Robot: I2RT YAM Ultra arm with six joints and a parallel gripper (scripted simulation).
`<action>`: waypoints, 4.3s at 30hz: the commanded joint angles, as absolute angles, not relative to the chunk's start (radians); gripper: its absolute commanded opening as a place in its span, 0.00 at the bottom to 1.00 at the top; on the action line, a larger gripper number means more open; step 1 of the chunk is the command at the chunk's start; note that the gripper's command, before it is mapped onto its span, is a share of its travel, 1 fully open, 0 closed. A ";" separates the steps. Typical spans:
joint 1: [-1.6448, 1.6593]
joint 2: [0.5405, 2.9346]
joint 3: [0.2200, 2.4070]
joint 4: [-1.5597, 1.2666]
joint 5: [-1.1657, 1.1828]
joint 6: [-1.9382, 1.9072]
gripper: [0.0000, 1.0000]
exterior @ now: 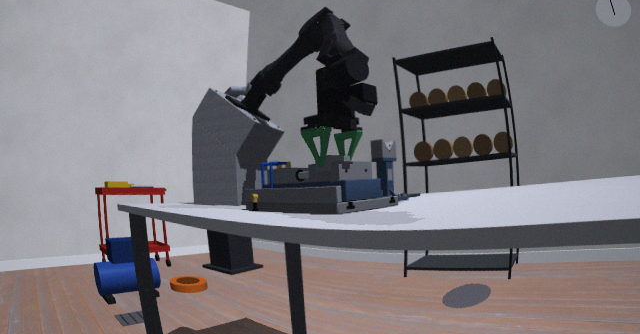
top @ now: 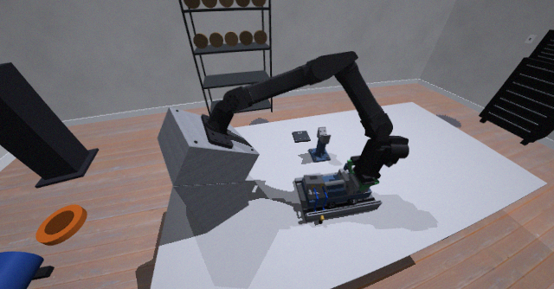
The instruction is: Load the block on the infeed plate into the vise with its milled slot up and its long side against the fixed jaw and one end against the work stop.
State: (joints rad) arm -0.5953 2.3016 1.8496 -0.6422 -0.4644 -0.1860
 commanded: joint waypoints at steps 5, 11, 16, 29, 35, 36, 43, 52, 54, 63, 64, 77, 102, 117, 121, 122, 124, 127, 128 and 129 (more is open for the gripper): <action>-0.601 2.304 1.884 -0.641 -0.464 -0.191 0.74; -0.601 2.304 1.884 -0.641 -0.464 -0.191 0.74; -0.601 2.304 1.884 -0.641 -0.464 -0.191 0.74; -0.602 2.304 1.884 -0.641 -0.464 -0.191 0.74; -0.609 2.271 1.881 -0.656 -0.466 -0.195 0.74; -0.612 2.268 1.880 -0.658 -0.467 -0.196 0.74; -0.619 2.253 1.865 -0.672 -0.474 -0.202 0.74; -0.640 2.205 1.827 -0.724 -0.484 -0.223 0.74; -0.646 2.192 1.826 -0.738 -0.487 -0.230 0.74; -0.668 2.149 1.842 -0.789 -0.496 -0.251 0.74; -0.671 2.144 1.846 -0.795 -0.497 -0.254 0.74; -0.685 2.118 1.869 -0.830 -0.503 -0.269 0.74; -0.685 2.117 1.868 -0.825 -0.502 -0.269 0.00; -0.685 2.117 1.854 -0.816 -0.502 -0.293 0.00; -0.686 2.112 1.813 -0.803 -0.500 -0.417 0.00; -0.686 2.109 1.806 -0.800 -0.499 -0.466 0.00; -0.685 2.105 1.797 -0.796 -0.497 -0.522 0.00; -0.686 2.094 1.775 -0.785 -0.495 -0.653 0.00; -0.687 2.093 1.773 -0.783 -0.497 -0.664 0.00; -0.687 2.089 1.764 -0.779 -0.495 -0.720 0.00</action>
State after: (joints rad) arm -0.6586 2.1353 1.7885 -0.7998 -0.4961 -0.5606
